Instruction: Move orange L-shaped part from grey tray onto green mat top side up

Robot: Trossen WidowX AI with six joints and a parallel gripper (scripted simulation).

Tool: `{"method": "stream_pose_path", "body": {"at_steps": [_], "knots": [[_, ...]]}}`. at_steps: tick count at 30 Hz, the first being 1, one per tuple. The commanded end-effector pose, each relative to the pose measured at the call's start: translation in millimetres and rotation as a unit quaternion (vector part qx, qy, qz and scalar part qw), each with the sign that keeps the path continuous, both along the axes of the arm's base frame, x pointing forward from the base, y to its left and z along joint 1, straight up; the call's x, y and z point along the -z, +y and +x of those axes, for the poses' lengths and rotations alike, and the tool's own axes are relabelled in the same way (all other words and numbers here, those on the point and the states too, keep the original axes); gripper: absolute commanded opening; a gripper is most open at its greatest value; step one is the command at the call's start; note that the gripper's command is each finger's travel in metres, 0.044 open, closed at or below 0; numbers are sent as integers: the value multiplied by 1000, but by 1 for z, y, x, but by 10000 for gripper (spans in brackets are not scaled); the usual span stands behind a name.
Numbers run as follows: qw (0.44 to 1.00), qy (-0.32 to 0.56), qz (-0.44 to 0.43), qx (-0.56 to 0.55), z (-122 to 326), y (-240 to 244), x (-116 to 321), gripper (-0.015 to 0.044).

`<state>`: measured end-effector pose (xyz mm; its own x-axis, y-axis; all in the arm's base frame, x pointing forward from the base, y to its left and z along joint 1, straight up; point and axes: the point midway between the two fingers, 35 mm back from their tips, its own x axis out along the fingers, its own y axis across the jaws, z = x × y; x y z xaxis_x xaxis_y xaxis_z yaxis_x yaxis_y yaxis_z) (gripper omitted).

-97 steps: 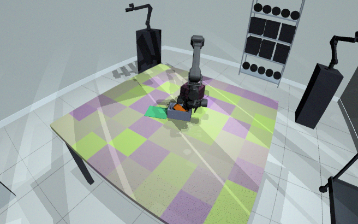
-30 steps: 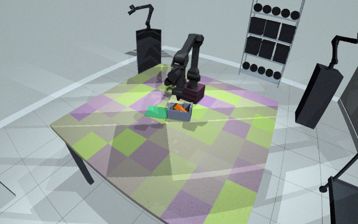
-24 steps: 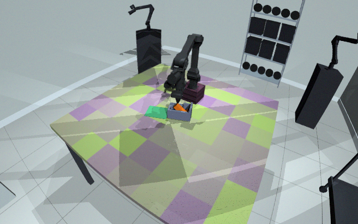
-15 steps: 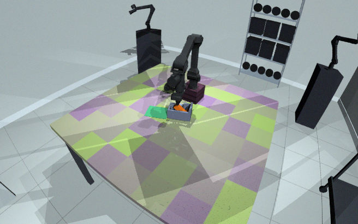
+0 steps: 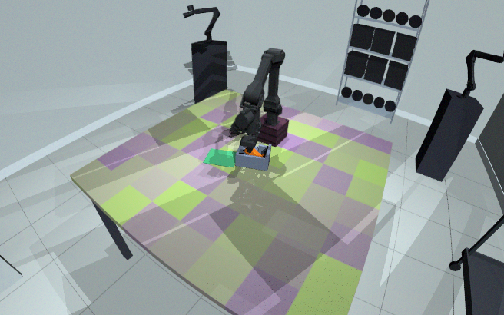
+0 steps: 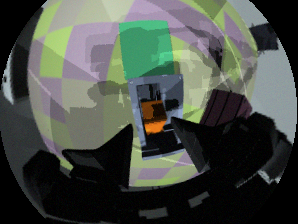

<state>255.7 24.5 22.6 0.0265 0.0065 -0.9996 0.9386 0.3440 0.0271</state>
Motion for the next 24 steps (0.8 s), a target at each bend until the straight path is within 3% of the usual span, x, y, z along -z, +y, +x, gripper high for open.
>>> {"method": "stream_pose_path", "body": {"at_steps": [1,12,16,24], "knots": [[1000,3,-2,2,-2,-1,8,280],[1000,4,-2,2,-2,-1,22,280],[1000,1,0,0,-1,0,18,175],[1000,1,0,0,-1,0,18,122]]}}
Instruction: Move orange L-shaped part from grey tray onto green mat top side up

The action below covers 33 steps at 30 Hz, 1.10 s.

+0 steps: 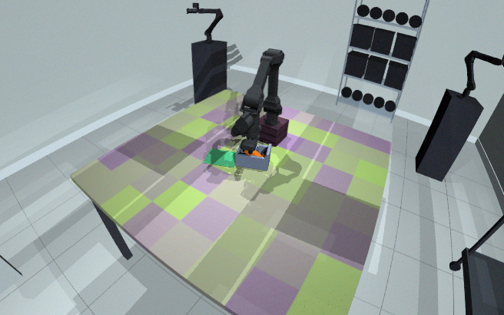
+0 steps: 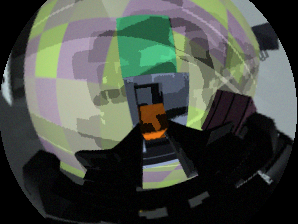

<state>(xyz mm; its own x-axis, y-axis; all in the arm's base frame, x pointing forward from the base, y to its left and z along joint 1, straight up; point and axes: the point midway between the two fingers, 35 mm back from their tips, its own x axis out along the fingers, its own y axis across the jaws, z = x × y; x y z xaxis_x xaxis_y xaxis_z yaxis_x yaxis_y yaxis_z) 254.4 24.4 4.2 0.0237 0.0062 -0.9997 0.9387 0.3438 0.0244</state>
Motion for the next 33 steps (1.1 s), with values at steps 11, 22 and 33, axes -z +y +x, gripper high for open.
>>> {"method": "stream_pose_path", "body": {"at_steps": [11,22,33], "knots": [[1000,0,0,0,0,0,-1,0],[1000,1,-1,1,-1,0,-15,0],[1000,2,-2,2,-1,-1,-32,0]]}}
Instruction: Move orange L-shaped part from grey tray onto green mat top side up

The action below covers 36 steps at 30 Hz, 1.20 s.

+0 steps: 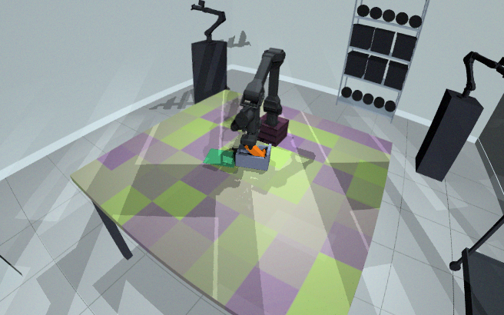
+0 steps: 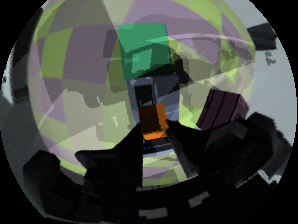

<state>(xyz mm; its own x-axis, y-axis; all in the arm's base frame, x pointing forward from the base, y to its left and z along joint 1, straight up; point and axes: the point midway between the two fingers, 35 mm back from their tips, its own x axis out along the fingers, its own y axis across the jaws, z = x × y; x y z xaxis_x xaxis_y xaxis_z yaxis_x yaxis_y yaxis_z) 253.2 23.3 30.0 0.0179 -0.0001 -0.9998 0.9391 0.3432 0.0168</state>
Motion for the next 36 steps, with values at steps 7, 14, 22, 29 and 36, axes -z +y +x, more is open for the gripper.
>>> {"method": "stream_pose_path", "body": {"at_steps": [7,14,22,29,36], "knots": [[1000,-1,1,1,0,0,-17,0],[1000,-1,1,2,0,0,-28,0],[1000,-1,1,2,0,0,-40,0],[1000,-1,1,2,-1,0,-51,0],[1000,-1,1,2,-1,0,-60,0]]}}
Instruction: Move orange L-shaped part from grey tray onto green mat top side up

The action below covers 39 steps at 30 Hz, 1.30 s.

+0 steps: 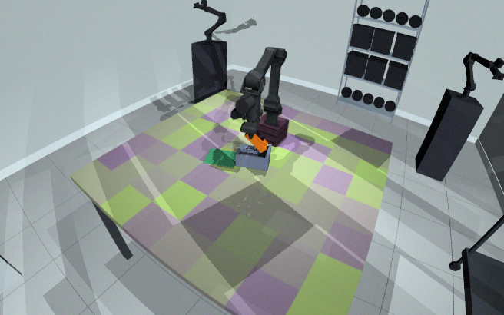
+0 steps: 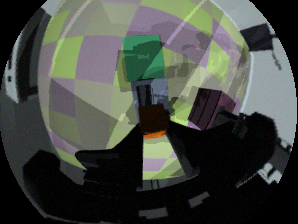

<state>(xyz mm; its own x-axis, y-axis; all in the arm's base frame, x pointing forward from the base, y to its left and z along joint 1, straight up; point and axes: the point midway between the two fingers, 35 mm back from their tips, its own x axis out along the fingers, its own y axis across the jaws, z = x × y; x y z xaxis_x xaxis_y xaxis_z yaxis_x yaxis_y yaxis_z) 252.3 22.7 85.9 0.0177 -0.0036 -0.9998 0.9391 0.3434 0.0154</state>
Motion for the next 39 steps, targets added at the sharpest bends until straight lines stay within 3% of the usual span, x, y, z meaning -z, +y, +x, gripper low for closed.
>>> {"method": "stream_pose_path", "body": {"at_steps": [1,10,39], "knots": [[1000,-1,3,2,0,1,-3,0],[1000,-1,3,2,4,-11,-3,0],[1000,-2,-2,2,36,-139,-4,0]]}}
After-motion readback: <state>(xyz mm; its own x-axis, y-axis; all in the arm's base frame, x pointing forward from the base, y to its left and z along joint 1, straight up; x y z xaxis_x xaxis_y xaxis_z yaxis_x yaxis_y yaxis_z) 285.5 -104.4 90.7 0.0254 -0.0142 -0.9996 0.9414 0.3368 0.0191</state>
